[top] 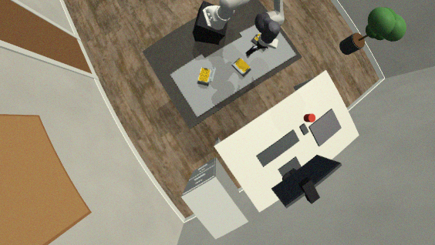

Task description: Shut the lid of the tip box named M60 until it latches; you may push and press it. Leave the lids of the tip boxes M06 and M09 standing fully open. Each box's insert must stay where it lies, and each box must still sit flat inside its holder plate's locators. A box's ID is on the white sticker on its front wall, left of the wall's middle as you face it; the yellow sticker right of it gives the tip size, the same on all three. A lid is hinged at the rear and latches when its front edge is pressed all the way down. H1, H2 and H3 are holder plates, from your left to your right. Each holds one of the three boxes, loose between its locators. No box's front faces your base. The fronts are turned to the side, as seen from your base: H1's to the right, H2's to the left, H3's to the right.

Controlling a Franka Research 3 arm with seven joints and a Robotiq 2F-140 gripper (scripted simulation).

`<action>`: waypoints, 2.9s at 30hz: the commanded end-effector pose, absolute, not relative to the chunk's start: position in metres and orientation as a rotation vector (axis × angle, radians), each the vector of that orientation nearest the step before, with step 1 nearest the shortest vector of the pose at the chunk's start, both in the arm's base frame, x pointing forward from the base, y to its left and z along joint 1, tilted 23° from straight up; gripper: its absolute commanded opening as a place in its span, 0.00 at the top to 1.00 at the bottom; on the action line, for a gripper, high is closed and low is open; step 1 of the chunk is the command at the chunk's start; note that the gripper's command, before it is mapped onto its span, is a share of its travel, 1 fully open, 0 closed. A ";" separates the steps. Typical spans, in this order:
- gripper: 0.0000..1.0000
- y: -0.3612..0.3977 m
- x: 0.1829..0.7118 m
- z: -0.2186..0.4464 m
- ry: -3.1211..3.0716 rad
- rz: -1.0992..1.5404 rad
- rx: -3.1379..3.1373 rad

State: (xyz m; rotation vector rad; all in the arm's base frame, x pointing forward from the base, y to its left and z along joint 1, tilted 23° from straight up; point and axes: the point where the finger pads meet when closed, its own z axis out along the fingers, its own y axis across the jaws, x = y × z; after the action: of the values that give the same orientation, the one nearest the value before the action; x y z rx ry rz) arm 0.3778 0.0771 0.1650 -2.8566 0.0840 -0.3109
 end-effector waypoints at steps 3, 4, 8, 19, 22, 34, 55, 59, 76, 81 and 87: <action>0.00 0.077 0.381 0.167 0.392 -0.311 -2.768; 0.00 0.077 0.381 0.167 0.392 -0.311 -2.768; 0.00 0.077 0.381 0.167 0.392 -0.311 -2.768; 0.00 0.039 0.384 0.156 0.751 -0.245 -2.672; 0.00 0.034 0.385 0.155 0.795 -0.236 -2.658; 0.00 -0.023 0.390 0.138 0.941 -0.207 -2.602; 0.00 -0.088 0.395 0.119 0.941 -0.207 -2.602; 0.00 -0.088 0.395 0.119 0.941 -0.207 -2.602; 0.00 -0.088 0.395 0.119 0.941 -0.207 -2.602; 0.00 -0.088 0.395 0.119 0.941 -0.207 -2.602; 0.00 -0.088 0.395 0.119 0.941 -0.207 -2.602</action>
State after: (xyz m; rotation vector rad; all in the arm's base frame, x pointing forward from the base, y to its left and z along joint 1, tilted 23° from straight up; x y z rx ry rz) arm 0.3935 -0.0860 0.1186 -2.5975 0.9467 -0.2000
